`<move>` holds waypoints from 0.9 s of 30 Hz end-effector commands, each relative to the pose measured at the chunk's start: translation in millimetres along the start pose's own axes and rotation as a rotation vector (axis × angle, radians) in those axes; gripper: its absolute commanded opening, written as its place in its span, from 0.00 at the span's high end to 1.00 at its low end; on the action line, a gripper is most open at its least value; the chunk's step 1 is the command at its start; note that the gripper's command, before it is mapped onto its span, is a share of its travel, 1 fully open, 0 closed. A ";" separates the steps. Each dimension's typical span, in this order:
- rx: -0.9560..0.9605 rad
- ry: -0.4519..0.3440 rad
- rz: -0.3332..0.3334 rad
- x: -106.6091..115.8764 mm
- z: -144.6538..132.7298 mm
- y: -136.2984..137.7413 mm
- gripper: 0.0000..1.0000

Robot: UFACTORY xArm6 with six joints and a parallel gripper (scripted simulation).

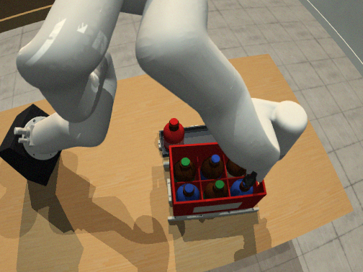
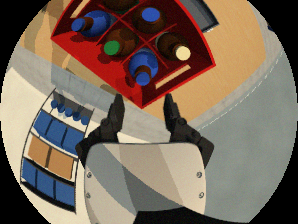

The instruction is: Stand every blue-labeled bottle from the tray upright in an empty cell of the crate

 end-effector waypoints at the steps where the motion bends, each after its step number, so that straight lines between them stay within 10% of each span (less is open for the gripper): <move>1: 0.000 -0.003 -0.002 3.2 -0.9 0.4 0.35; 6: 0.000 -0.003 -0.002 3.3 -0.9 0.4 0.35; 7: 0.000 -0.003 -0.002 3.3 -0.9 0.4 1.00; 27: 0.000 -0.003 -0.002 3.3 -0.9 0.4 1.00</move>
Point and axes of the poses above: the point where the finger pads meet when closed, its own x axis back along the fingers, its own y axis across the jaws, z = x × y, the point moved 9 cm from there along x, back along the fingers, and after that the axes turned 3 degrees about x, right-handed, at the moved point
